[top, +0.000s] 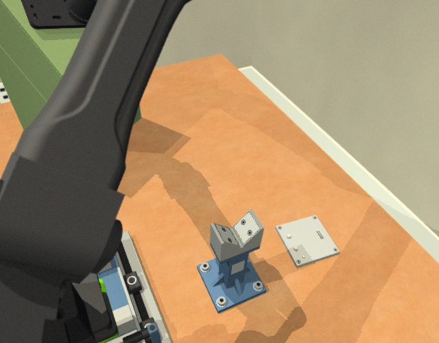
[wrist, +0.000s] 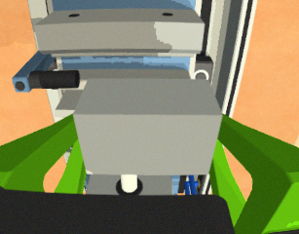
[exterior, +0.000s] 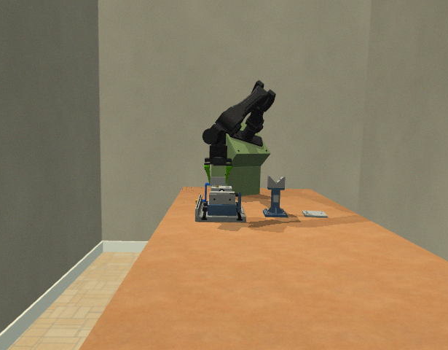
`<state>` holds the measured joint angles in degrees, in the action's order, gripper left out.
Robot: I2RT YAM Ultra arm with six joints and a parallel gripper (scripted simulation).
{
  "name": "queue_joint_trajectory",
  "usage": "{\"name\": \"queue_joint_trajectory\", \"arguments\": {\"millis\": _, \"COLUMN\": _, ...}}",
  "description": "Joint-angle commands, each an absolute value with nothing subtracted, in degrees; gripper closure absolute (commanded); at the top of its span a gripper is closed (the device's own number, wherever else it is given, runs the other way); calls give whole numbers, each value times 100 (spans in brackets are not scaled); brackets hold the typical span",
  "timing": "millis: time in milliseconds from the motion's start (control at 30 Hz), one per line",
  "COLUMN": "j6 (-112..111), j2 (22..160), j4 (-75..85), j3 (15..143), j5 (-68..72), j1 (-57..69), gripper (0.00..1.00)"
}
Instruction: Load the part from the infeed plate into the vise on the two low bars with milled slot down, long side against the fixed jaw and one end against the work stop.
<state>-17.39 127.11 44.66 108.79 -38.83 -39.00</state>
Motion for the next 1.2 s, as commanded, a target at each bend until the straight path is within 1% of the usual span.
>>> {"name": "queue_joint_trajectory", "arguments": {"millis": 0, "j6": -1780, "j2": 12527, "j4": 4505, "j3": 11046, "j5": -3857, "j1": -4008, "gripper": 100}}
{"name": "queue_joint_trajectory", "arguments": {"millis": 1167, "j6": -1666, "j2": 12724, "j4": 4329, "j3": 11034, "j5": -3840, "j1": -3983, "gripper": 100}}
